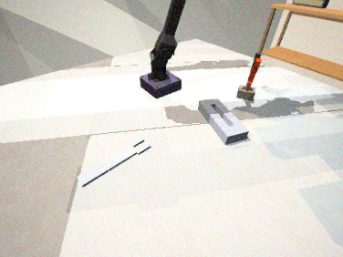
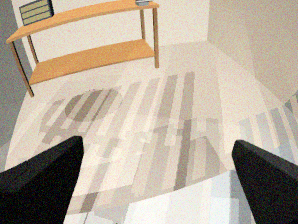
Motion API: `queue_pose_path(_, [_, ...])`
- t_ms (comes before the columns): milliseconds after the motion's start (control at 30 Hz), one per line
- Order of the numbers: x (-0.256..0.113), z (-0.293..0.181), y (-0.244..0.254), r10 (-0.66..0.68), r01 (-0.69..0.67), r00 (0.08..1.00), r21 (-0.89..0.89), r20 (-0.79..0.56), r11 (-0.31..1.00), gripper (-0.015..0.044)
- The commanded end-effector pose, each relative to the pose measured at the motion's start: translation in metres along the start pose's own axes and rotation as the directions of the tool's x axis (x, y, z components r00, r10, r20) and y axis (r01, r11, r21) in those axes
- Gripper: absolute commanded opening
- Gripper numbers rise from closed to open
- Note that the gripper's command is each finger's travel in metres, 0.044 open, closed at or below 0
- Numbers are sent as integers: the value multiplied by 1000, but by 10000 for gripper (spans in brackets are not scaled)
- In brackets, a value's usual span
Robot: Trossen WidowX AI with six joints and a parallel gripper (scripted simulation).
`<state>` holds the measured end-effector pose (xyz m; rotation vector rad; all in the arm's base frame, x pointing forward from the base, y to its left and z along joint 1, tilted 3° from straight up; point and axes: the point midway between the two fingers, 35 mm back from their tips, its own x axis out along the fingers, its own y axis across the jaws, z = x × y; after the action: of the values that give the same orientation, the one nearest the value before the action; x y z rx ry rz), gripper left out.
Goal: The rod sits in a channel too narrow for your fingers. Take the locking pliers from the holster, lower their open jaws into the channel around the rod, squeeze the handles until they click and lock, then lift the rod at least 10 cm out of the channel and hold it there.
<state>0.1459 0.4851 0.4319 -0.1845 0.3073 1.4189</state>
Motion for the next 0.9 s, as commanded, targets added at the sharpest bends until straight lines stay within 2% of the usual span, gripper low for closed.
queue_pose_path(0, [-1,0,-3,-7,7,1000,2,2,1000,426])
queue_pose_path(200, [-52,-10,-96,-236,233,969,58,67,971,440])
queue_pose_path(400, [-126,-38,-177,-482,468,868,124,118,875,440])
queue_pose_path(633, [-226,-92,-237,-730,703,667,200,151,683,440])
queue_pose_path(867, [-323,-162,-257,-905,866,395,264,158,424,440])
